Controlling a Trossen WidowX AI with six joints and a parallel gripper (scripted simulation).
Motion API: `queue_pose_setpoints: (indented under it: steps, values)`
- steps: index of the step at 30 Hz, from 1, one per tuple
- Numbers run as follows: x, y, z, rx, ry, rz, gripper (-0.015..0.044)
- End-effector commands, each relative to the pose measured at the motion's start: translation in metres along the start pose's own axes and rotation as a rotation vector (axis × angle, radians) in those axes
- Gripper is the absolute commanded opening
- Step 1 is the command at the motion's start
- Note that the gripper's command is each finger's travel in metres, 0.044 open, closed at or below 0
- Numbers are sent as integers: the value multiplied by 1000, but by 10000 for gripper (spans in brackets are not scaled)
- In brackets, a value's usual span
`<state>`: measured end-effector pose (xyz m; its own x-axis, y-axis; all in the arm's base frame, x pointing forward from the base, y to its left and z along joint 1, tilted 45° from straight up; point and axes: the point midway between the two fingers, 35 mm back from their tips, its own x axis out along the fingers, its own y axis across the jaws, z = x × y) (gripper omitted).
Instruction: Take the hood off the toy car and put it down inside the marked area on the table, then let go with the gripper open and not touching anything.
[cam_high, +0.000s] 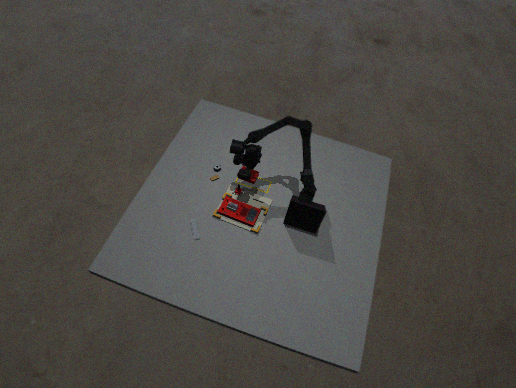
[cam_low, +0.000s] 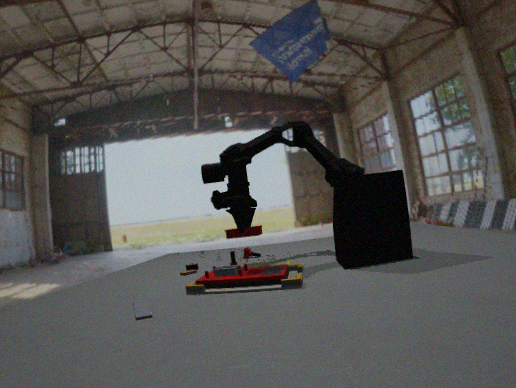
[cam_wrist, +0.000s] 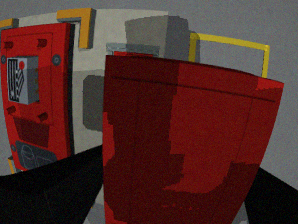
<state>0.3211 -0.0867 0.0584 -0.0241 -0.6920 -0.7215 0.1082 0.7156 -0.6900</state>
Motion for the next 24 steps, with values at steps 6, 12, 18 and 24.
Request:
queue_pose_setpoints:
  steps: [6,12,18,24]
  values:
    - [-2,-29,-11,2,-8,-11,0]
    - [-2,-46,-20,4,-8,-18,0]
    - [-1,-48,-21,4,-8,-18,0]
    - [3,-48,-20,4,-8,-18,0]
